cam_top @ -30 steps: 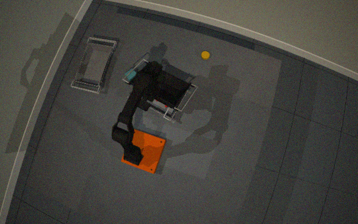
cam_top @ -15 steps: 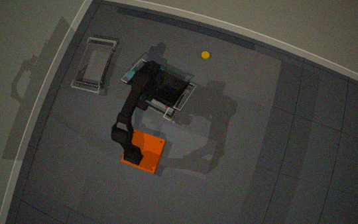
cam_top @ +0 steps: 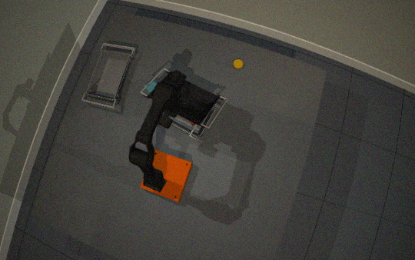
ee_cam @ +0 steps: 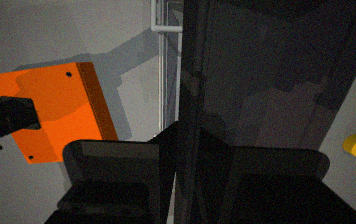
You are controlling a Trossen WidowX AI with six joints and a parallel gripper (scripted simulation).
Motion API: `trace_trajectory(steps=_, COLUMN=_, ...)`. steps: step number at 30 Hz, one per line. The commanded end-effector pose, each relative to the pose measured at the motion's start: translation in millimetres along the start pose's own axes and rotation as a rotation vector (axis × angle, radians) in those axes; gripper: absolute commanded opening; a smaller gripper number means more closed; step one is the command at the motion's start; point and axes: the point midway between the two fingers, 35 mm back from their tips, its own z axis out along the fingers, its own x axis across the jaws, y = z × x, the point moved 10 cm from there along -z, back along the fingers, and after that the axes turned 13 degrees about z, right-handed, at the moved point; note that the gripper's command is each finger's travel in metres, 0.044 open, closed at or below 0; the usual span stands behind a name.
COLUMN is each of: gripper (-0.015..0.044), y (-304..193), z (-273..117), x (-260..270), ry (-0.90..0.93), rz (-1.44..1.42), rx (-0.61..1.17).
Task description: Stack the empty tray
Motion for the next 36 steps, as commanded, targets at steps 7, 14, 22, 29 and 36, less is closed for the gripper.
trace_trajectory(steps=7, gripper=0.0000, y=-0.2, z=-4.0, x=1.4, ry=-0.016, rz=0.004, rx=-0.008)
trace_trajectory(steps=14, gripper=0.0000, y=-0.2, z=-4.0, x=1.4, ry=-0.016, rz=0.004, rx=-0.008)
trace_trajectory(steps=22, gripper=0.0000, y=-0.1, z=0.8, x=1.0, ry=-0.016, rz=0.004, rx=-0.008)
trace_trajectory(steps=29, gripper=0.0000, y=0.1, z=10.7, x=0.3, ry=-0.016, rz=0.004, rx=-0.009)
trace_trajectory(steps=36, gripper=0.0000, y=0.1, z=20.9, x=0.0, ry=-0.016, rz=0.004, rx=-0.009)
